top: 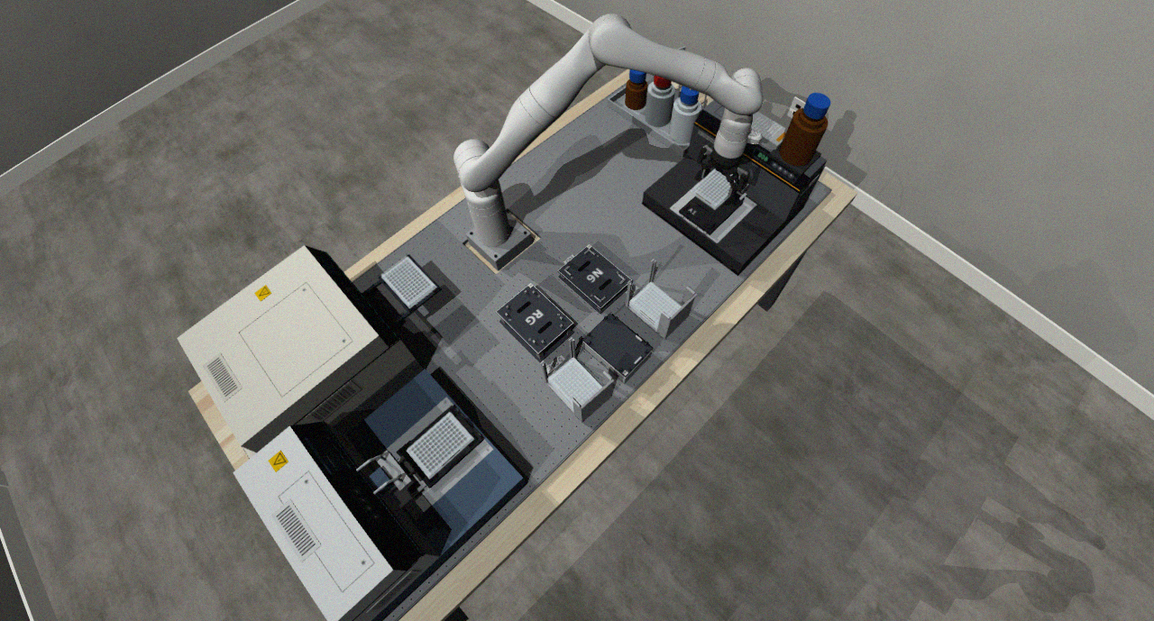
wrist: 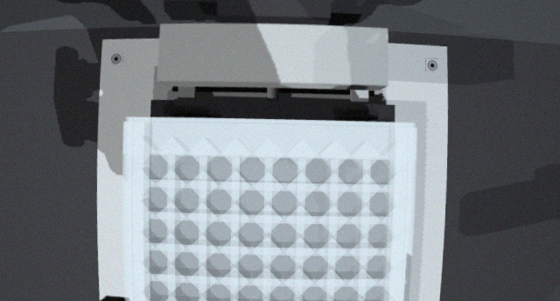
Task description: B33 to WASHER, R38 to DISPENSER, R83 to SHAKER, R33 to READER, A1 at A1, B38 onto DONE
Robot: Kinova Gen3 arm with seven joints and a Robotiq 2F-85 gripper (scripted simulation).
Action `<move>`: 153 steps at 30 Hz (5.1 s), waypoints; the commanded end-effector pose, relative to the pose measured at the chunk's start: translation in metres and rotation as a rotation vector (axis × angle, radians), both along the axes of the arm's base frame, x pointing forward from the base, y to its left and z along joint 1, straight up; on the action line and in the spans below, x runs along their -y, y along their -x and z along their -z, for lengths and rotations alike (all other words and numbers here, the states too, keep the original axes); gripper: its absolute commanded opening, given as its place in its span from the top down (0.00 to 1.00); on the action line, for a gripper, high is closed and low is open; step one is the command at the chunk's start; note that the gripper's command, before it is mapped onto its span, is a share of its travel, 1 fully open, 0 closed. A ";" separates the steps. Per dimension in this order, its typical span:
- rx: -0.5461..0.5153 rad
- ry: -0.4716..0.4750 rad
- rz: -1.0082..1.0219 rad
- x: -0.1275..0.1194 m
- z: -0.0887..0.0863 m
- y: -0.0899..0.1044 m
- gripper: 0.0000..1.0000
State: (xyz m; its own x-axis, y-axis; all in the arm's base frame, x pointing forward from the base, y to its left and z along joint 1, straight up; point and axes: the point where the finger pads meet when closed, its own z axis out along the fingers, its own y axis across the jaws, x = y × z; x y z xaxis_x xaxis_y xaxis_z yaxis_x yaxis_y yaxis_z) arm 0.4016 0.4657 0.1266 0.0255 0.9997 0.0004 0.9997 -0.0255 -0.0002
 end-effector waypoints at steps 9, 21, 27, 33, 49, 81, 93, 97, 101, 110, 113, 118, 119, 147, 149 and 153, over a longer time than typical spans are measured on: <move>0.002 -0.002 0.000 0.000 -0.017 0.000 0.06; 0.002 -0.002 0.000 0.000 -0.030 0.000 0.06; 0.002 -0.002 0.000 0.000 -0.038 0.000 0.06; 0.002 -0.002 0.000 0.000 -0.043 0.000 0.06; 0.002 -0.002 0.000 0.000 -0.054 0.000 0.06; 0.002 -0.002 -0.270 0.082 -0.054 -0.001 0.06; 0.002 -0.002 -0.377 0.118 -0.054 -0.002 0.06; 0.002 -0.002 -0.412 0.128 -0.054 -0.002 0.06; 0.002 -0.002 -0.447 0.138 -0.054 -0.002 0.06; 0.002 -0.001 -0.530 0.168 -0.054 -0.002 0.06; 0.002 -0.001 -0.554 0.175 -0.054 -0.002 0.06; 0.002 -0.001 -0.589 0.185 -0.054 -0.003 0.06; 0.002 -0.001 -0.600 0.188 -0.054 -0.003 0.06; 0.003 -0.001 -0.882 0.274 -0.054 -0.004 0.06; 0.003 -0.001 -0.882 0.274 -0.054 -0.004 0.06; 0.003 -0.001 -0.919 0.287 -0.054 -0.005 0.06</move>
State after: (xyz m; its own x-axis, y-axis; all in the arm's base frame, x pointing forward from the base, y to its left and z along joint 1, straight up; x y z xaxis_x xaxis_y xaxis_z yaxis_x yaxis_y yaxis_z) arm 0.4051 0.1873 0.1796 -0.7607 0.6491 -0.0008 0.6491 0.7607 -0.0009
